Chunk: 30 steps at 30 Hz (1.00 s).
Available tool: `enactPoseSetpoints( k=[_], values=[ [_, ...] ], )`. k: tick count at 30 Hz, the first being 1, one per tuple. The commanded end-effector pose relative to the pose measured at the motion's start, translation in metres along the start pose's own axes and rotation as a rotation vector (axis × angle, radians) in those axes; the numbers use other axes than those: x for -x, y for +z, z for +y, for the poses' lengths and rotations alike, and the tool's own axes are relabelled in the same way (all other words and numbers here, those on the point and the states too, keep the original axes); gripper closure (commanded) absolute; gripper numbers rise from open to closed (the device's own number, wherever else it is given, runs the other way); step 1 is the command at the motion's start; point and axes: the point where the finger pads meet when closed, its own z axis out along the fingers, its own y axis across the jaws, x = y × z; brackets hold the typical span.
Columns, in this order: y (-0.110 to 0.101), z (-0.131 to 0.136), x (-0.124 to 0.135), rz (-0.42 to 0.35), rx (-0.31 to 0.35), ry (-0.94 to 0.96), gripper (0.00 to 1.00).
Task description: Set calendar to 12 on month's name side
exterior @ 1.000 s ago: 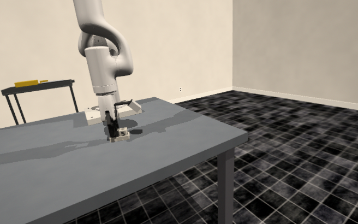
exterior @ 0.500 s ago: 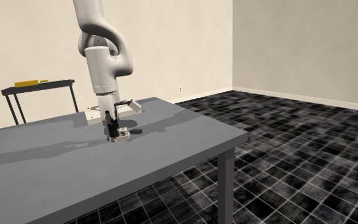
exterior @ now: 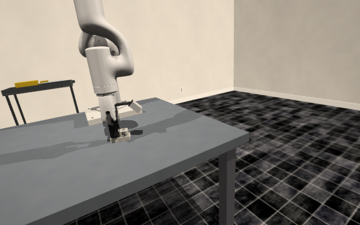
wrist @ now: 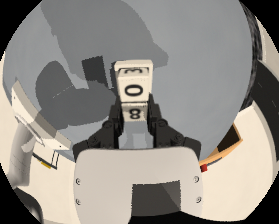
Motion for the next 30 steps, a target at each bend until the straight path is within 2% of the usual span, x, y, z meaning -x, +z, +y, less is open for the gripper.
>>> enactPoseSetpoints(
  k=[1, 22, 23, 25, 26, 28, 29, 30],
  values=[
    [-0.0005, 0.0008, -0.0002, 0.000, 0.002, 0.000, 0.73],
    [-0.0005, 0.0008, -0.0002, 0.000, 0.002, 0.000, 0.73],
    [-0.0005, 0.0008, -0.0002, 0.000, 0.002, 0.000, 0.69],
    [-0.0005, 0.0008, -0.0002, 0.000, 0.002, 0.000, 0.69],
    [-0.0005, 0.0008, -0.0002, 0.000, 0.002, 0.000, 0.65],
    [-0.0005, 0.0008, -0.0002, 0.000, 0.002, 0.000, 0.65],
    [-0.0005, 0.0008, -0.0002, 0.000, 0.002, 0.000, 0.61],
    [-0.0005, 0.0008, -0.0002, 0.000, 0.002, 0.000, 0.61]
  ],
)
